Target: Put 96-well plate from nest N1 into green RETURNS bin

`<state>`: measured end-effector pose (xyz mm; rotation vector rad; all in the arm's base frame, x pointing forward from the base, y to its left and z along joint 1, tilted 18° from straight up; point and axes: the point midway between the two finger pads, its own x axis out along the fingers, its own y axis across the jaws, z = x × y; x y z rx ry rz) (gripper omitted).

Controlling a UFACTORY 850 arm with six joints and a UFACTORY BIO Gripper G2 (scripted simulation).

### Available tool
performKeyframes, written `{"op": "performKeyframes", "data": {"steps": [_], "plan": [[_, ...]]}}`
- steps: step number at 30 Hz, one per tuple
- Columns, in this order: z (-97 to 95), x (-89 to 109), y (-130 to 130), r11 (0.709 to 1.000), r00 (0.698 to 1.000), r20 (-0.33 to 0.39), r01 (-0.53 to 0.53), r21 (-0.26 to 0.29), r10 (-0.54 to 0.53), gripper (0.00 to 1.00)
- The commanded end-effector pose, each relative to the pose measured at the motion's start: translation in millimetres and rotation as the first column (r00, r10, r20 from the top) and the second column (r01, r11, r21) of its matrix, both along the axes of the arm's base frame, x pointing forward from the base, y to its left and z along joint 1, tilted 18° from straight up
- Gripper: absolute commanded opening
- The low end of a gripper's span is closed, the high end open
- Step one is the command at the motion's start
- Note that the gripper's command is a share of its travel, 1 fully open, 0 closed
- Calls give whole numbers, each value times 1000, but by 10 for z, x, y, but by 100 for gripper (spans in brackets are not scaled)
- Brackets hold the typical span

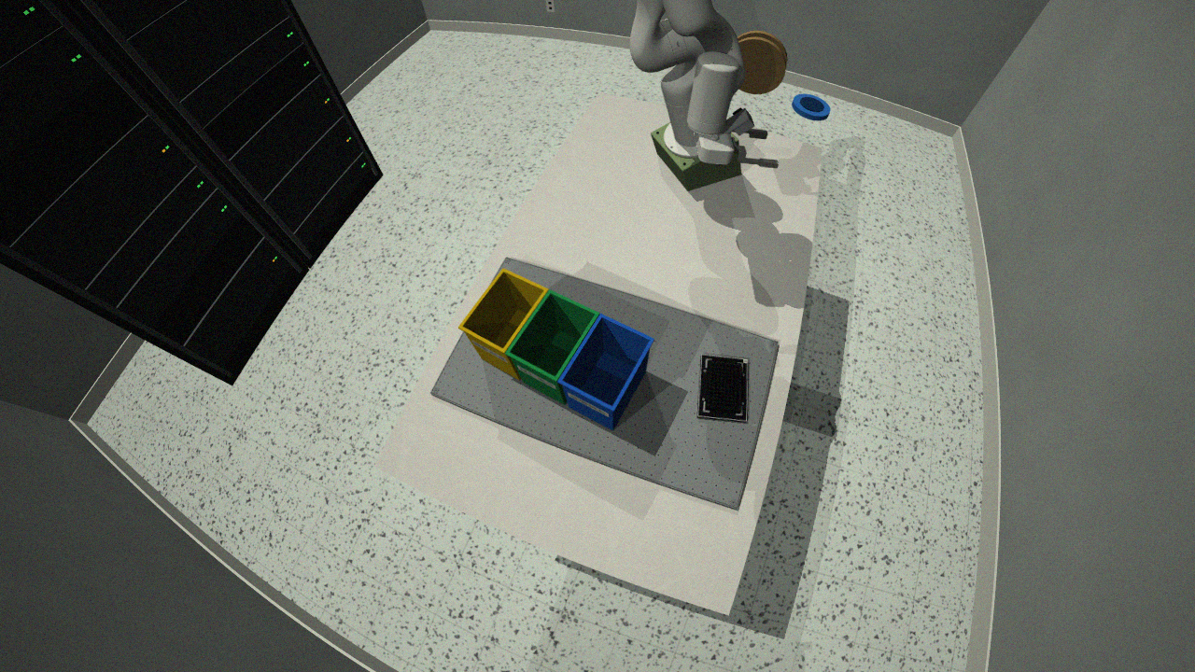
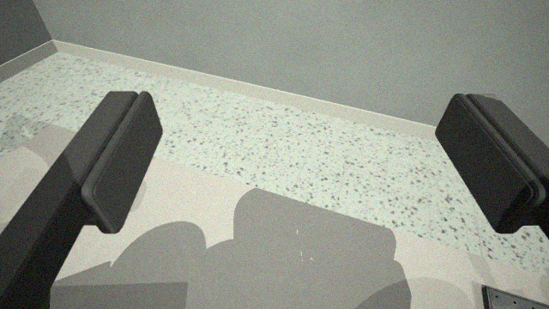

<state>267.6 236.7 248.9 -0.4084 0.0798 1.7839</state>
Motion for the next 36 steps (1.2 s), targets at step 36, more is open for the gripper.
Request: {"op": "performKeyframes", "data": {"steps": [36], "plan": [[205, 1433, -157, 834, 835, 94, 523, 176, -543, 37]]}}
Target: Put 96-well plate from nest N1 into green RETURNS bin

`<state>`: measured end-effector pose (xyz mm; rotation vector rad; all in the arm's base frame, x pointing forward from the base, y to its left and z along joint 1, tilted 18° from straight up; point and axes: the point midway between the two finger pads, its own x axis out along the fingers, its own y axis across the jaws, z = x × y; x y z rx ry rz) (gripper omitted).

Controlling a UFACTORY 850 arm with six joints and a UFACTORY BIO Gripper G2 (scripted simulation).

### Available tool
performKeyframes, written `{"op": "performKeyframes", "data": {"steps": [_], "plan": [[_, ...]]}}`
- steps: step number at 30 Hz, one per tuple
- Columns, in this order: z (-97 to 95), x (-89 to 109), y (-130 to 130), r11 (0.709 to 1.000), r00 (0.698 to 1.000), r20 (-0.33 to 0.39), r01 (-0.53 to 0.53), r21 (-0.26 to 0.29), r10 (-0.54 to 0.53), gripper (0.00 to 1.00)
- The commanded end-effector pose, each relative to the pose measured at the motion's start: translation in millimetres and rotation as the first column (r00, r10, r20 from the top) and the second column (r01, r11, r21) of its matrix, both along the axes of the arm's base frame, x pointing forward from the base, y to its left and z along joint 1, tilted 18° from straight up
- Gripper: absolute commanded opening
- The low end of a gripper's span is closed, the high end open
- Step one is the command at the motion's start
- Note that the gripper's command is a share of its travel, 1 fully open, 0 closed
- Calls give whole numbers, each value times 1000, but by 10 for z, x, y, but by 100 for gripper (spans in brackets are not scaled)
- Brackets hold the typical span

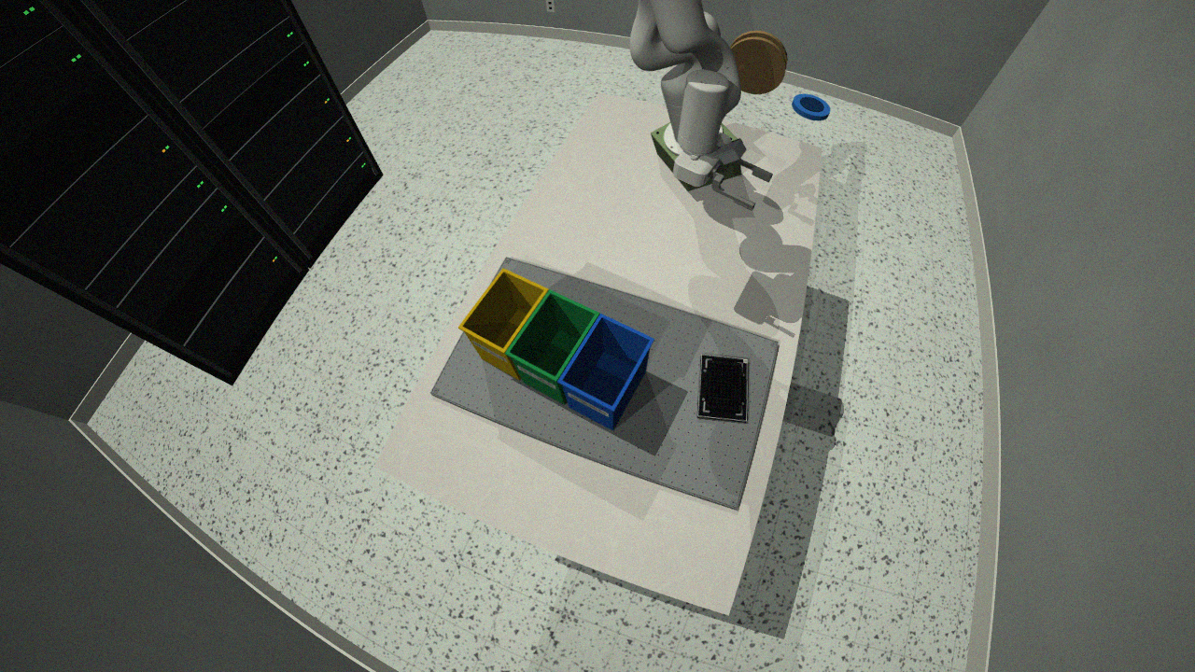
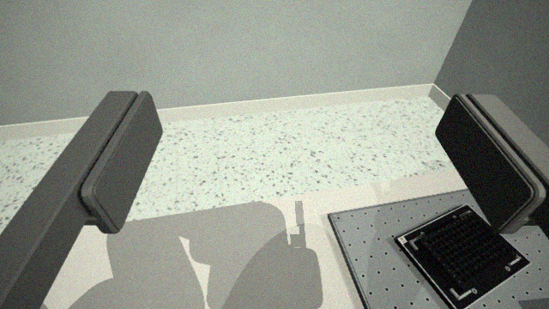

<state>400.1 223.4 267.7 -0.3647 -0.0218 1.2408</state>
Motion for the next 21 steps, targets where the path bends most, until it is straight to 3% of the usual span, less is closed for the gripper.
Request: {"op": "performKeyframes", "data": {"steps": [1, 11, 16, 18, 21], "plan": [[25, 154, -40, 997, 997, 22, 78, 20, -78, 37], [94, 574, -224, 973, 973, 53, 222, 61, -226, 37], [106, 646, -263, 965, 965, 58, 252, 71, -257, 37], [121, 731, -314, 946, 946, 69, 311, 89, -318, 37], [141, 845, -382, 942, 942, 71, 322, 93, -329, 37]]}}
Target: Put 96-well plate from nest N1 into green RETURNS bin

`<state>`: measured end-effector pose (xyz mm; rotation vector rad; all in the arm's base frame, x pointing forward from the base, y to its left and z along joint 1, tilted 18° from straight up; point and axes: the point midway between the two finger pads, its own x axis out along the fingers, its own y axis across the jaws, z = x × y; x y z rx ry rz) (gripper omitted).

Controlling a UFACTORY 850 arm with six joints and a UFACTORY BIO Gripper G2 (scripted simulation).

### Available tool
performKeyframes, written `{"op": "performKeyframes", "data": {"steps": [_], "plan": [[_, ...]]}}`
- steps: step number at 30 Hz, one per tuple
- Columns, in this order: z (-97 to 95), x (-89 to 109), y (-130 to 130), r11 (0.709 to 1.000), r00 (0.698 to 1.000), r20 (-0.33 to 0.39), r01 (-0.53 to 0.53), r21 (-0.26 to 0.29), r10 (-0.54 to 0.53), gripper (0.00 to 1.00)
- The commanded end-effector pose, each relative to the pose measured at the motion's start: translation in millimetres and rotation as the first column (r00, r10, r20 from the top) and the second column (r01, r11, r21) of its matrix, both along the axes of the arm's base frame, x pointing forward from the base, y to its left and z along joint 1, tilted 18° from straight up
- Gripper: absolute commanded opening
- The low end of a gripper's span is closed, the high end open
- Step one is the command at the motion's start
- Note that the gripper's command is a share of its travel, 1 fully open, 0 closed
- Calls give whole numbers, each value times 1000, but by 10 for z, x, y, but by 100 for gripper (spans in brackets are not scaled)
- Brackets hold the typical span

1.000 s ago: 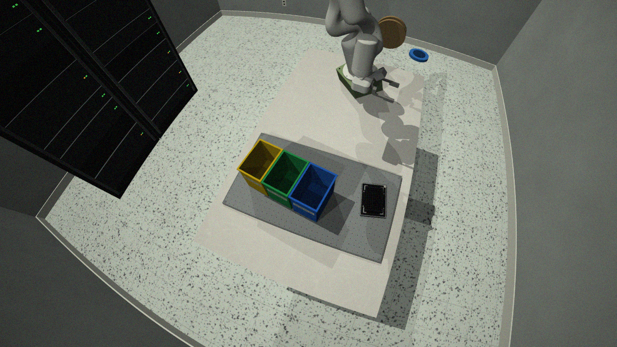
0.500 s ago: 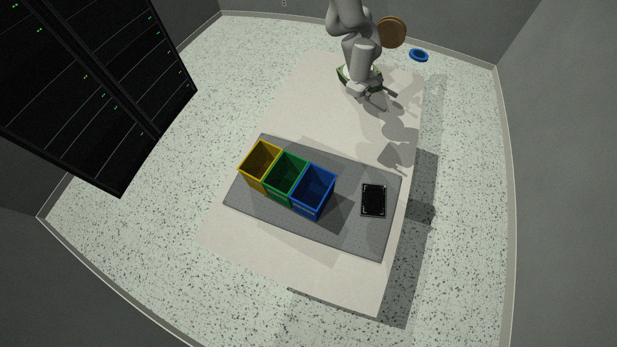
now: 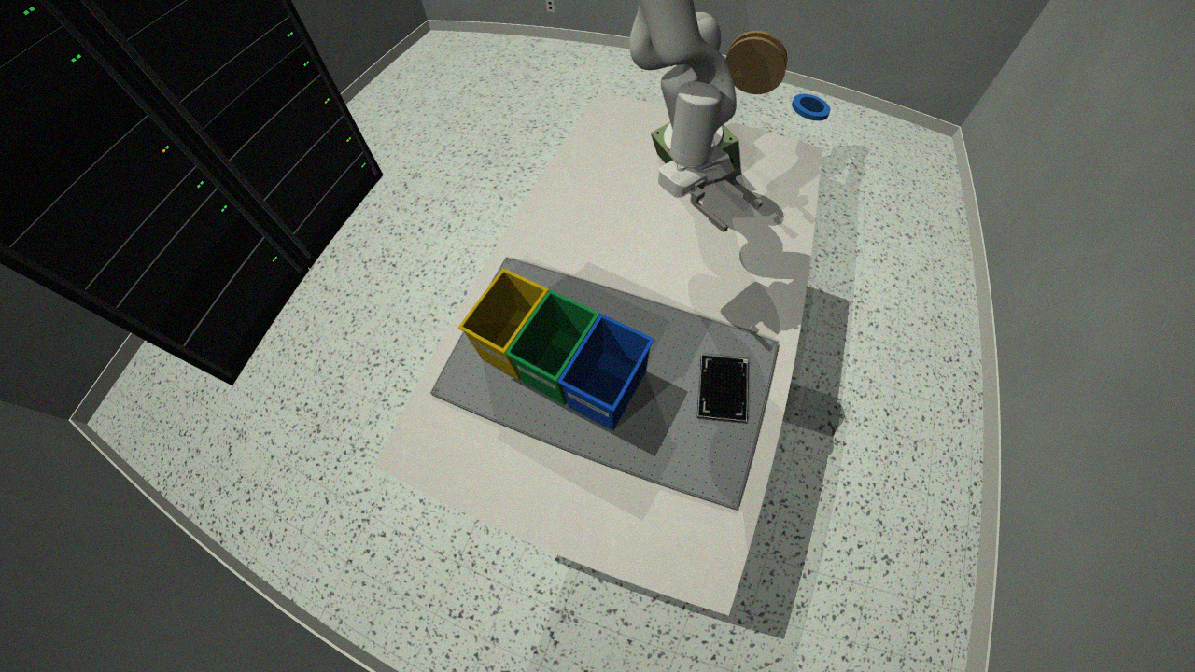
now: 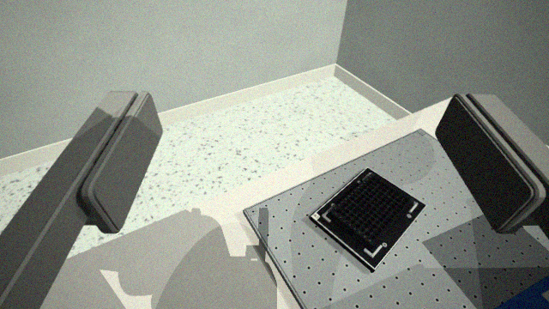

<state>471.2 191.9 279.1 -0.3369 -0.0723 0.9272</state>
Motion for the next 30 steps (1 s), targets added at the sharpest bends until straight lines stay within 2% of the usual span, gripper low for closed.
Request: {"op": "performKeyframes", "data": {"steps": [1, 3, 7, 10, 12, 15, 18, 22, 25, 29, 30], "plan": [[34, 174, -96, 998, 998, 19, 63, 15, -64, 37], [48, 255, -153, 992, 991, 33, 126, 32, -127, 37], [67, 363, -230, 990, 990, 36, 137, 35, -138, 37], [87, 477, -326, 972, 971, 54, 228, 61, -232, 37], [87, 477, -326, 972, 971, 54, 228, 61, -232, 37], [105, 578, -412, 969, 968, 56, 239, 64, -243, 37], [123, 684, -516, 940, 940, 72, 328, 92, -335, 37], [140, 778, -610, 936, 936, 74, 338, 95, -345, 37], [157, 875, -723, 898, 897, 87, 422, 124, -434, 37], [168, 940, -798, 893, 892, 88, 432, 127, -444, 37], [173, 969, -838, 878, 876, 92, 459, 137, -473, 37]]}}
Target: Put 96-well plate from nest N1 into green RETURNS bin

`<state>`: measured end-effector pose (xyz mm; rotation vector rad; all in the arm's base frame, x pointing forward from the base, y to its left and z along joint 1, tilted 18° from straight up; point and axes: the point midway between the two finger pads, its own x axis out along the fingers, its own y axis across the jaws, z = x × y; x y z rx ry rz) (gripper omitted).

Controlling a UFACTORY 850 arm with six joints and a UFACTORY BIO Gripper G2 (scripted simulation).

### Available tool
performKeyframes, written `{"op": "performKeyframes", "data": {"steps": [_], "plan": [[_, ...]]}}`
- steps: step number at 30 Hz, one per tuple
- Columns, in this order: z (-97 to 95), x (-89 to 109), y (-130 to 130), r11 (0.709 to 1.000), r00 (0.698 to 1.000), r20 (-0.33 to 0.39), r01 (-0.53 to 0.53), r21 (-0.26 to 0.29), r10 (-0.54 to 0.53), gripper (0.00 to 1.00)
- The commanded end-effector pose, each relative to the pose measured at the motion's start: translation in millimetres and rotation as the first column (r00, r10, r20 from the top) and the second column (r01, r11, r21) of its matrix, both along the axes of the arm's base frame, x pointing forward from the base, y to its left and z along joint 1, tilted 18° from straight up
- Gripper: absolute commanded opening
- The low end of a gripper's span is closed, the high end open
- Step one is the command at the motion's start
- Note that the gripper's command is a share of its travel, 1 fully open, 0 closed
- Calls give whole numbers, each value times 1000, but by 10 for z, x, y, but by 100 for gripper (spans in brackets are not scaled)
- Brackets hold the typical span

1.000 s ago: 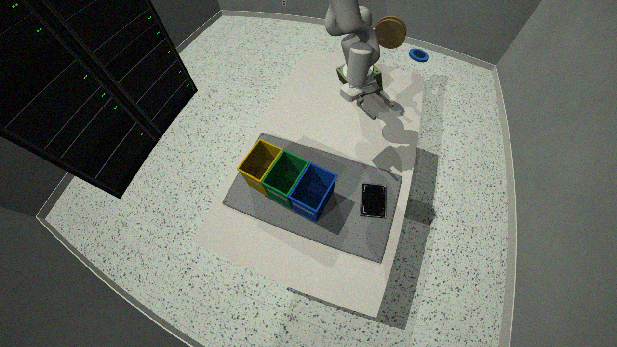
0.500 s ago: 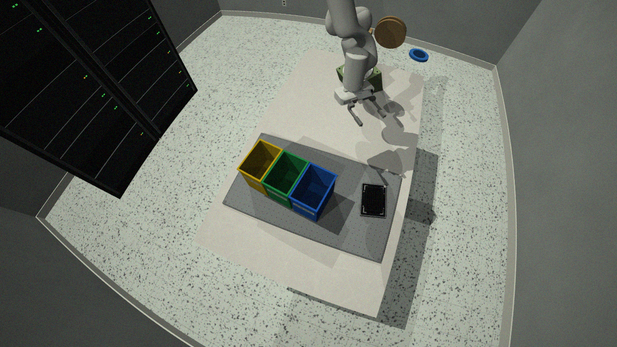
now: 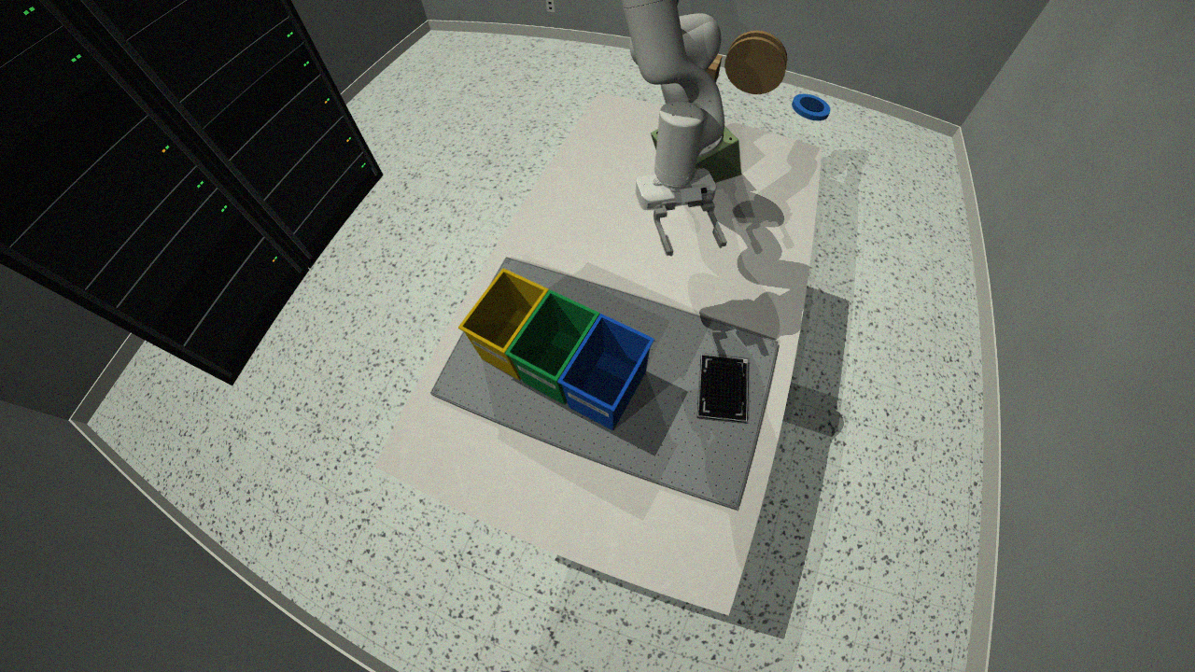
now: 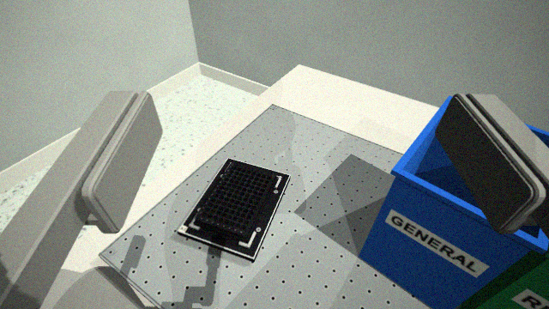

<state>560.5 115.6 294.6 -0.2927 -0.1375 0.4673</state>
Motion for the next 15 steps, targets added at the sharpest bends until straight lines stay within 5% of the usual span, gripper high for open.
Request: {"op": "performKeyframes", "data": {"steps": [1, 15], "plan": [[23, 107, -115, 997, 997, 23, 78, 18, -79, 37], [73, 401, -569, 965, 964, 60, 254, 65, -258, 37]]}}
